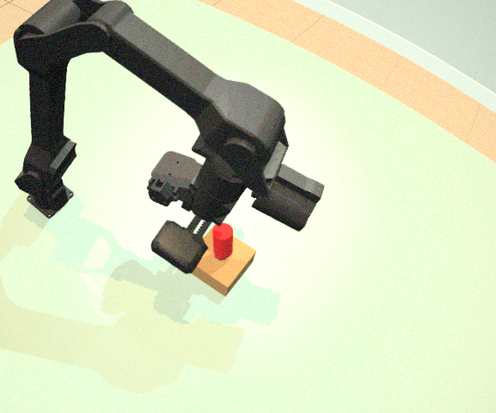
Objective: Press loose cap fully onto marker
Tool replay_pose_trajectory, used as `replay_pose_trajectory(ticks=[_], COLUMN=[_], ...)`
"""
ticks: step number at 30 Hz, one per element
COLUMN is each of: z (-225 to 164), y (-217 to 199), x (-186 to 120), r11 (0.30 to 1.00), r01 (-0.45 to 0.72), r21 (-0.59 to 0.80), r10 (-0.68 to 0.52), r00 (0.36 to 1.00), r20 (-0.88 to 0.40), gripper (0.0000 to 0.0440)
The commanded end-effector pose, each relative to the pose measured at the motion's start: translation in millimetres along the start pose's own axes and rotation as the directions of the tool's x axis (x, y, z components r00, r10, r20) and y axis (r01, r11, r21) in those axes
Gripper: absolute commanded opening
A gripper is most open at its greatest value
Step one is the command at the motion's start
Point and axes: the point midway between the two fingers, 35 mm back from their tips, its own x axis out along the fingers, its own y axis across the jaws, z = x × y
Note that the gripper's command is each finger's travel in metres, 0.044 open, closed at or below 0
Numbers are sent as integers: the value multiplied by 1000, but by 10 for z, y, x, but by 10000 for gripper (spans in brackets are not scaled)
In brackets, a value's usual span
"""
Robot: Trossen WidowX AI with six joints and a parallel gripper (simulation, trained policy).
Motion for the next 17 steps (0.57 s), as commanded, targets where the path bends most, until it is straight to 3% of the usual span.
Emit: replay_pose_trajectory(ticks=[1, 17], z=[19, 15], y=[-15, -54], x=[-35, -448], r11=[1000, 997], r01=[14, 51], r21=[-15, -63], r10=[-14, -60], r00=[1000, 986], r20=[-25, -158], gripper=[434, 435])
